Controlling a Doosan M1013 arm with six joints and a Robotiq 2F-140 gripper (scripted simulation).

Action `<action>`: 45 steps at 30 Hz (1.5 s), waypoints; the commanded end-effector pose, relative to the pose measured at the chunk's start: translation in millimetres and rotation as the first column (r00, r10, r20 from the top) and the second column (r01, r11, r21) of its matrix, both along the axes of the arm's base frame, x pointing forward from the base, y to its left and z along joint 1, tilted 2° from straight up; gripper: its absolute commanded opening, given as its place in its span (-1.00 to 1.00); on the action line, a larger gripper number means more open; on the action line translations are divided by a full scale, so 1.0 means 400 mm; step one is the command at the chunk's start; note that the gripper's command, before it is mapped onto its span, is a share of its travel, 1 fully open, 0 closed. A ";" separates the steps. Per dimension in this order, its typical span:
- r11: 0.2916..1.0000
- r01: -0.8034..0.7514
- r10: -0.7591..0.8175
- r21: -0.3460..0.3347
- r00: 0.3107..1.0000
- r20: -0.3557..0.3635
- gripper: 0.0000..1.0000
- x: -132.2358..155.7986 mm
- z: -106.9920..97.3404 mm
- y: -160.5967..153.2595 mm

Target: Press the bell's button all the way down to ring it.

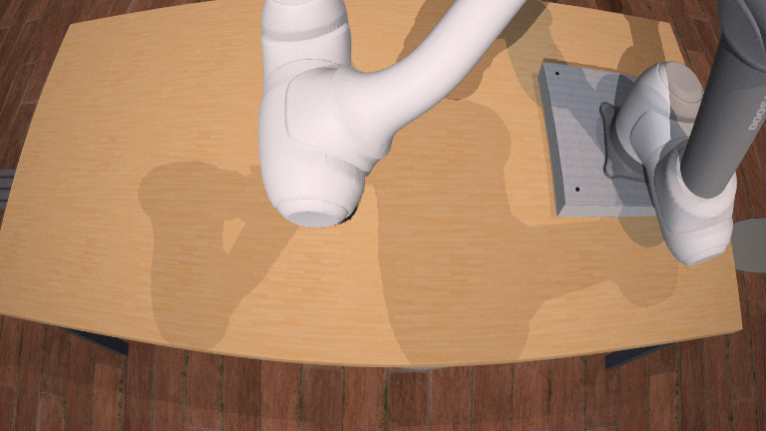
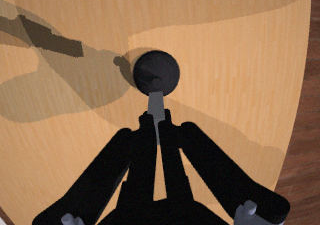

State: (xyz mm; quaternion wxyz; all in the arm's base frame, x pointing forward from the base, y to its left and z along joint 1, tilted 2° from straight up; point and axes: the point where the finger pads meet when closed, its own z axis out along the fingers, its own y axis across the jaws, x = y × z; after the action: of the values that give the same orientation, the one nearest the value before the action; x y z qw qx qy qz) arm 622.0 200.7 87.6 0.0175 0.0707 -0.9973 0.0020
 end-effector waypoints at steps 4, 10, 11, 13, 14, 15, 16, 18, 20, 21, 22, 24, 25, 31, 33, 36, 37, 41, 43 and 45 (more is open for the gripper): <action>1.000 0.000 0.000 0.000 1.000 0.000 -1.00 0.000 0.000 0.000; 1.000 0.000 0.000 0.000 1.000 0.000 -1.00 0.000 0.000 0.000; 1.000 0.000 0.000 0.000 1.000 0.000 -1.00 0.000 0.000 0.000; 1.000 0.000 0.000 0.000 1.000 0.000 -1.00 0.000 0.000 0.000; 1.000 0.000 0.000 0.000 1.000 0.000 -1.00 0.000 0.000 0.000; 1.000 0.000 0.000 0.000 1.000 0.000 -1.00 0.000 0.000 0.000; 1.000 0.000 0.000 0.000 1.000 0.000 -1.00 0.000 0.000 0.000; 1.000 0.000 0.000 0.000 1.000 0.000 -1.00 0.000 0.000 0.000; 1.000 0.000 0.000 0.000 1.000 0.000 -1.00 0.000 0.000 0.000; 1.000 0.000 0.000 0.000 1.000 0.000 -1.00 0.000 0.000 0.000; 1.000 0.000 0.000 0.000 1.000 0.000 -1.00 0.000 0.000 0.000; 1.000 0.000 0.000 0.000 1.000 0.000 -1.00 0.000 -0.001 0.000; 1.000 0.000 0.000 0.000 1.000 0.000 -1.00 0.000 -0.002 0.000; 1.000 0.001 -0.001 -0.002 1.000 -0.001 -1.00 -0.001 -0.010 0.001; 1.000 0.001 -0.001 -0.002 1.000 -0.001 -1.00 -0.001 -0.015 0.002; 1.000 0.001 -0.001 -0.002 1.000 -0.001 -1.00 -0.001 -0.018 0.002; 1.000 0.001 -0.001 -0.002 1.000 -0.001 -1.00 -0.001 -0.021 0.002; 1.000 0.001 -0.001 -0.002 1.000 -0.001 -1.00 -0.002 -0.037 0.004; 1.000 0.001 -0.001 -0.002 1.000 -0.001 -1.00 -0.003 -0.046 0.005; 1.000 0.001 -0.001 -0.002 1.000 -0.001 -1.00 -0.003 -0.055 0.006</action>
State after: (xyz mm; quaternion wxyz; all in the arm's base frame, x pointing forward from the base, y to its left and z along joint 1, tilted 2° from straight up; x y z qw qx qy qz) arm 620.9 202.8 69.1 0.0182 0.0702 -0.9974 0.0031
